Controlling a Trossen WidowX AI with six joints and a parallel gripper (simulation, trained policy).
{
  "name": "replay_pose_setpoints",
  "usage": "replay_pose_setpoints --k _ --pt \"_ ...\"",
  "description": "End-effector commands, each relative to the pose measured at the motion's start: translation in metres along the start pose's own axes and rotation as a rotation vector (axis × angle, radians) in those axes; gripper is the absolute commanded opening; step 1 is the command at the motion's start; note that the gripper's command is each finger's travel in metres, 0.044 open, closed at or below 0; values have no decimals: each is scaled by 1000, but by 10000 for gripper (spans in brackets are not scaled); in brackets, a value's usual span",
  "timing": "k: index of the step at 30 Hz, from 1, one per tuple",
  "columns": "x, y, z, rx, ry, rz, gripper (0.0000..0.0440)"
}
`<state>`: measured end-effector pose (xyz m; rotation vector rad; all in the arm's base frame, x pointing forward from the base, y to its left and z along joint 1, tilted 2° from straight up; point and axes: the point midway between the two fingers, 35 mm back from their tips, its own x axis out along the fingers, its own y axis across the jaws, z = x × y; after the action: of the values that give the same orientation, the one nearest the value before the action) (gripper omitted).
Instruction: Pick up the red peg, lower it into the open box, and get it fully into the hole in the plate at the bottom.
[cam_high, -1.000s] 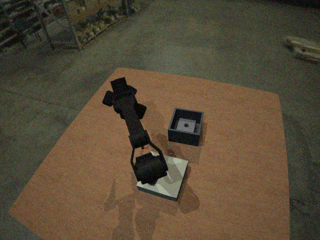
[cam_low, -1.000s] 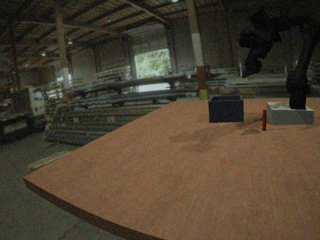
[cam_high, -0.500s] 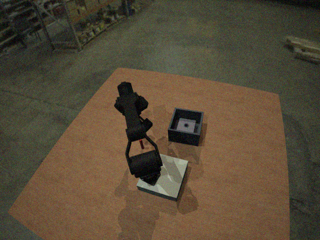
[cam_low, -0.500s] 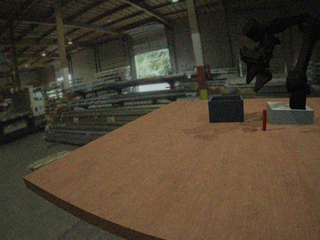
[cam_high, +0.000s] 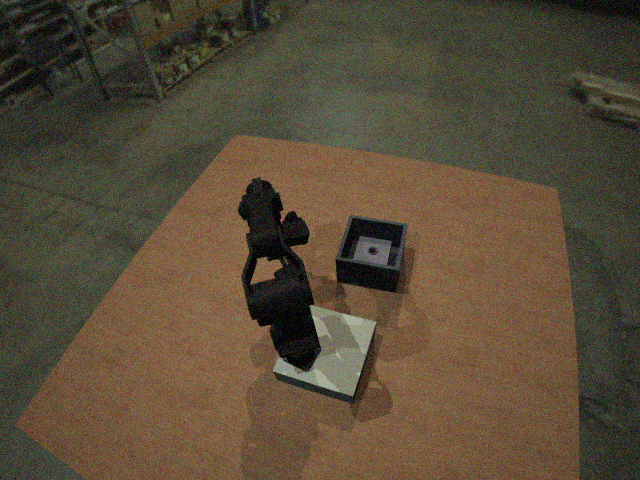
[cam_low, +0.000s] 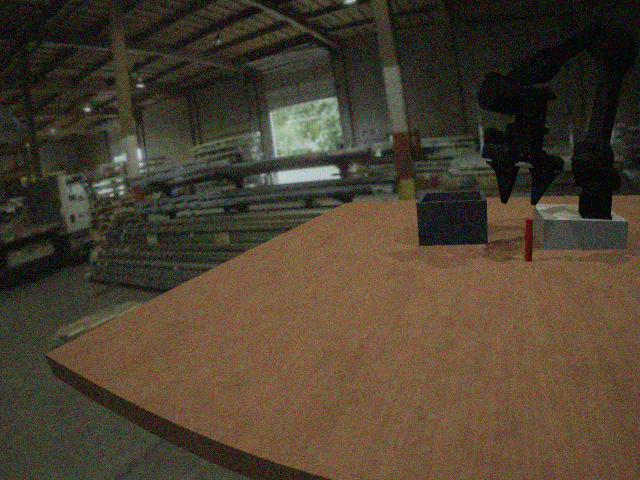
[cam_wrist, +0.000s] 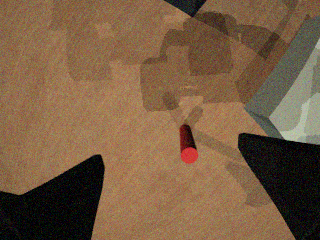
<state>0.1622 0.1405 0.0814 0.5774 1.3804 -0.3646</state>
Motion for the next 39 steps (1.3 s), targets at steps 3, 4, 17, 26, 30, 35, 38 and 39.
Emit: replay_pose_setpoints --k 3,4,17,26,30,35,38,39 --pt "22 -14 -2 96 10 -81 440" --pt "26 -14 -3 109 10 -85 440" --pt "73 -22 -11 232 18 -73 440" --pt "88 -29 -18 306 49 -91 280" --pt "87 -28 -19 316 76 -97 175" --pt "87 -25 -18 327 112 -101 48" --pt "86 -24 -17 335 128 -107 0" --pt "83 -21 -14 327 117 -97 0"
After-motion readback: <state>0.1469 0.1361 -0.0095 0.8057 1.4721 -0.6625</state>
